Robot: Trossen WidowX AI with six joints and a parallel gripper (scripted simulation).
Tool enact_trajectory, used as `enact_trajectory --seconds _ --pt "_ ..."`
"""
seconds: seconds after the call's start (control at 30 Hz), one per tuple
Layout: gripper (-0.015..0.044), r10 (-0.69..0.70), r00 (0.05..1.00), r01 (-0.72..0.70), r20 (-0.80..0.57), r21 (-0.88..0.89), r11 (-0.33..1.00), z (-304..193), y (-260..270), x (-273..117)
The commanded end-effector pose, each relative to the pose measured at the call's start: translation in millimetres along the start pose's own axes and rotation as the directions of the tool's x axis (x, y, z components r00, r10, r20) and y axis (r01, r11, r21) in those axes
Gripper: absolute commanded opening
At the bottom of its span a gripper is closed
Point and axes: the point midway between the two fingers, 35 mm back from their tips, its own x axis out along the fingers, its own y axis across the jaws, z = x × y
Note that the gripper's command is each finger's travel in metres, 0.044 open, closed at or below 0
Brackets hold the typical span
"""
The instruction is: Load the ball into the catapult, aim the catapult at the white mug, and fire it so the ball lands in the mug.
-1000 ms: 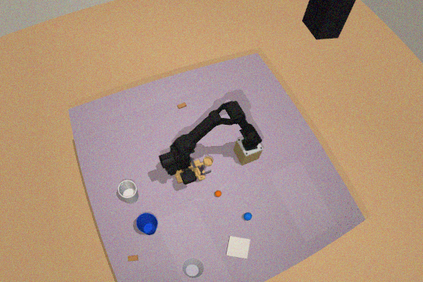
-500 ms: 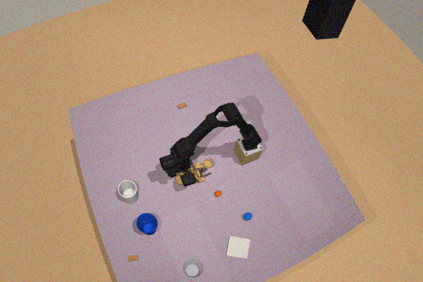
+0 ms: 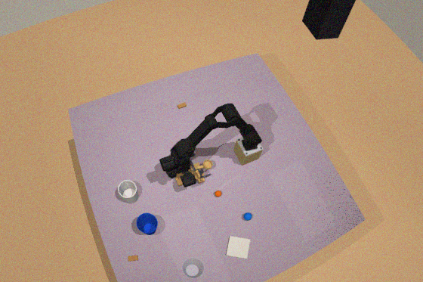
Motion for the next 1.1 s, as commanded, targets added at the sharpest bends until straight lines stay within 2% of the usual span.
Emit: enact_trajectory --seconds 0.0,0.33,0.43,0.53,0.6,0.63,0.67,0.93,1.07 --pt "0.0105 0.000 1.000 0.000 0.001 0.000 1.000 0.4 0.0 -0.8" --pt "0.0368 0.000 1.000 0.000 0.001 0.000 1.000 0.8 0.0 -3.3" --pt "0.0440 0.000 1.000 0.000 0.001 0.000 1.000 4.3 0.1 -41.0" --pt "0.0440 0.001 1.000 -0.001 0.001 0.000 1.000 2.0 0.1 -89.7" --pt "0.0440 0.001 1.000 -0.001 0.001 0.000 1.000 0.4 0.1 -100.6" --pt "0.0440 0.001 1.000 -0.001 0.001 0.000 1.000 0.4 0.1 -100.6" --pt "0.0440 0.000 1.000 0.000 0.000 -0.006 1.000 2.1 0.0 -83.2" --pt "0.0440 0.000 1.000 0.000 0.001 -0.004 1.000 -2.7 0.8 -94.4" --pt "0.0440 0.000 1.000 0.000 0.001 -0.004 1.000 -2.4 0.7 -52.5"
